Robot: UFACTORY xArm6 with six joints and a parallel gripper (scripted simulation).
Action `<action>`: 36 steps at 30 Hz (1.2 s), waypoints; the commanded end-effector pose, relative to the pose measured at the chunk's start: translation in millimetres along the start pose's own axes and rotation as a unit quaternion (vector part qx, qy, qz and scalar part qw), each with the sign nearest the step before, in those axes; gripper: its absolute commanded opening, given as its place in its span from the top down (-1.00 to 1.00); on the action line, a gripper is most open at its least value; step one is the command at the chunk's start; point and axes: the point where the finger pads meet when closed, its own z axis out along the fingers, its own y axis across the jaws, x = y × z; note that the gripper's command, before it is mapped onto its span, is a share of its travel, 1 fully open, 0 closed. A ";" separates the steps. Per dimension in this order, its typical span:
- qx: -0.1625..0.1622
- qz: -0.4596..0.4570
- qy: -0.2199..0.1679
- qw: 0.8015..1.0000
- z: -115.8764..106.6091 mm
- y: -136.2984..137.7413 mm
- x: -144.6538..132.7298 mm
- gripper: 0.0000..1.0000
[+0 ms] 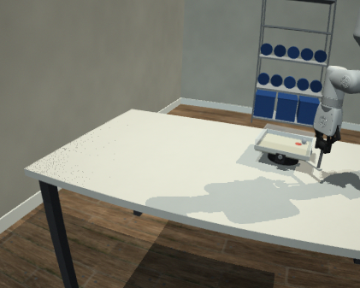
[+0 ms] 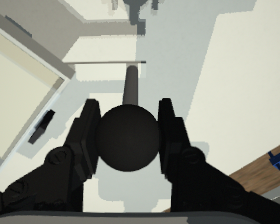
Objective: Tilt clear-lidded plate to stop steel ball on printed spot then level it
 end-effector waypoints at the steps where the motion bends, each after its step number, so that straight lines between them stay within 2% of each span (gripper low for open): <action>1: 0.001 0.000 -0.003 1.000 -2.1 -1.2 -1.0 1.00; 36: 0.001 0.000 -0.003 1.000 0.9 0.0 -4.2 1.00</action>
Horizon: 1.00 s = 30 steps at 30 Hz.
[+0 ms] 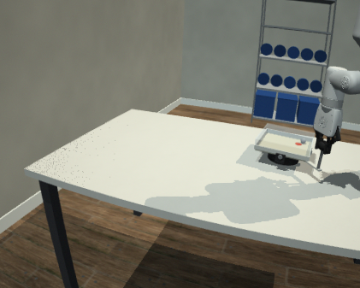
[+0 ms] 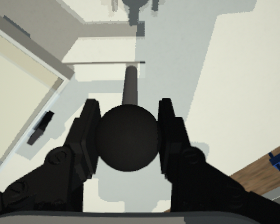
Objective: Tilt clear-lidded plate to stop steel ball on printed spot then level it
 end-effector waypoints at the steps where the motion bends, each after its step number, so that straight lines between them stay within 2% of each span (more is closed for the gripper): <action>1: 0.001 0.000 -0.003 1.000 -1.3 -0.9 -4.4 1.00; 30: 0.001 0.000 -0.003 1.000 -4.0 -2.0 -2.6 1.00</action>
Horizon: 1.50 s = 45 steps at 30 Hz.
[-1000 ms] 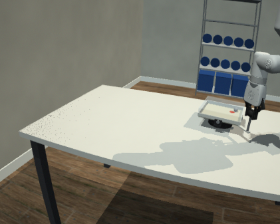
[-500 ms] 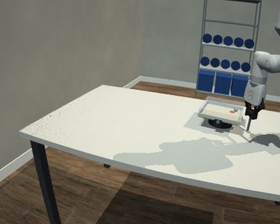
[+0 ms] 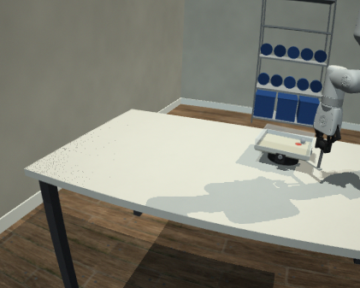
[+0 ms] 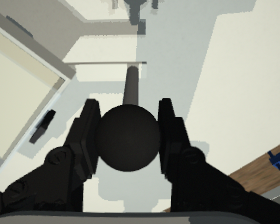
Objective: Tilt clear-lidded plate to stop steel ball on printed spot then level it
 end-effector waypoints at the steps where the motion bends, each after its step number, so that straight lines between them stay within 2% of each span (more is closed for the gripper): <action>1: 0.001 0.000 -0.002 1.000 -0.6 -0.6 -4.0 1.00; 45: 0.001 0.000 -0.002 1.000 3.2 1.0 -1.4 1.00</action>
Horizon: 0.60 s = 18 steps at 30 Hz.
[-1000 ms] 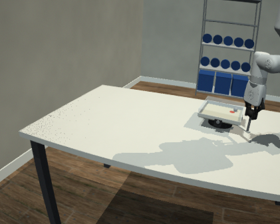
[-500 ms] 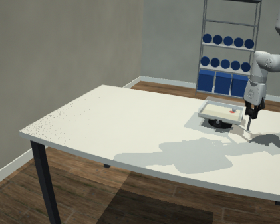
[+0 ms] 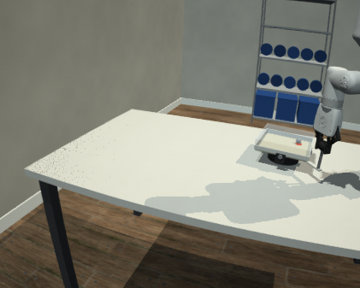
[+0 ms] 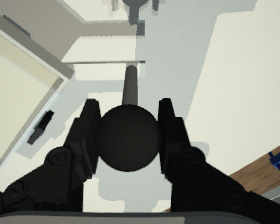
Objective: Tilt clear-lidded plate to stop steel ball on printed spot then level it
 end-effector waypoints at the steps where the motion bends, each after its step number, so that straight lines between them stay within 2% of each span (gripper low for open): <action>1: 0.001 0.000 -0.001 1.000 -0.2 -0.4 -0.8 1.00; 18: 0.001 0.000 -0.001 1.000 -4.3 -2.1 -0.8 1.00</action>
